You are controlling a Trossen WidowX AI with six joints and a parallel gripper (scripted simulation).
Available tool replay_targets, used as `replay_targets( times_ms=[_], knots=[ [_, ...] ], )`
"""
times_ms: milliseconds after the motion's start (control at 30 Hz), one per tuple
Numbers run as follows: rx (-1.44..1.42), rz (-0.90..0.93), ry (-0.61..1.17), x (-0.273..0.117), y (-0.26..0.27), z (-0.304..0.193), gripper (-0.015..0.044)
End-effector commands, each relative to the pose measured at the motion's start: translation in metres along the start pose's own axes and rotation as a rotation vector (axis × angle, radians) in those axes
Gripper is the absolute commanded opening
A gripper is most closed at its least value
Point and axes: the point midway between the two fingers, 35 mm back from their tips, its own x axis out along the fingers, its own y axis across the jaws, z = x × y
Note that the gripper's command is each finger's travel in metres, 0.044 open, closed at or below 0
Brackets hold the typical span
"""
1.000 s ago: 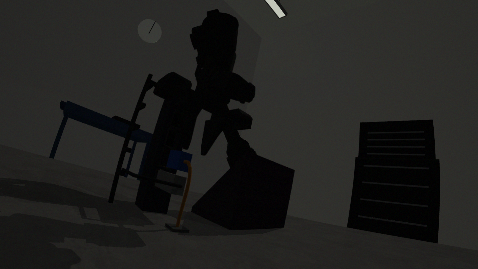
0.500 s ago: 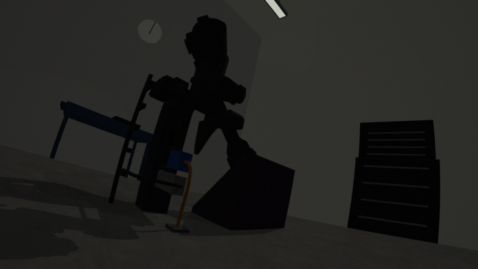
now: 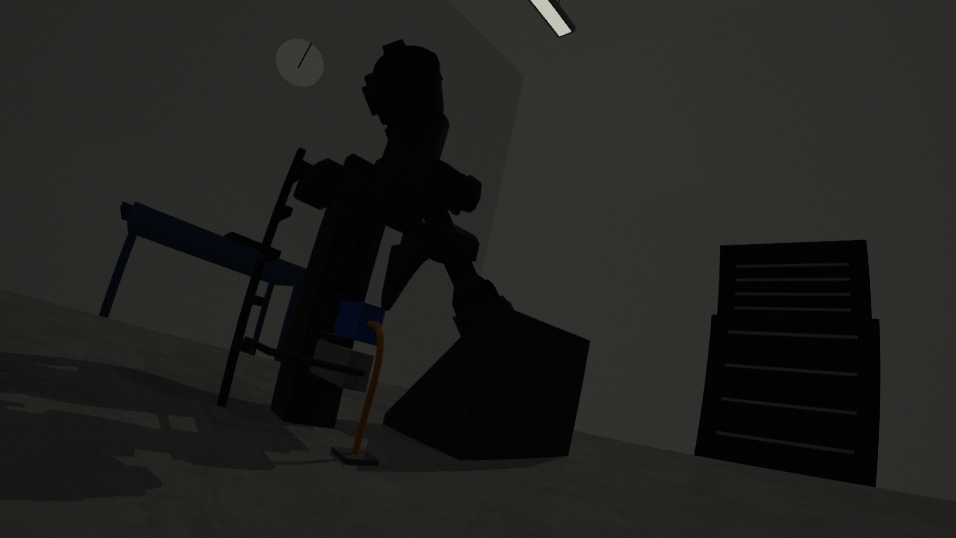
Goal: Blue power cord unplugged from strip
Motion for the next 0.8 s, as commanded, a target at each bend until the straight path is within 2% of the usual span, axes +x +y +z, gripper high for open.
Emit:
replay_targets(
  times_ms=[0, 333, 467, 767],
  knots=[
    [-0.003, 0.0, 0.006, 0.005, 0.0002, -0.0014, 0.016],
    [-0.003, -0.001, 0.006, 0.0123, 0.0002, -0.0015, 0.016],
    [0.001, 0.0, 0.0, 0.01, -0.0001, -0.0004, 0.0055],
    [0.001, 0.0, 0.0, 0.0099, -0.0001, -0.0002, 0.0]
  ],
)
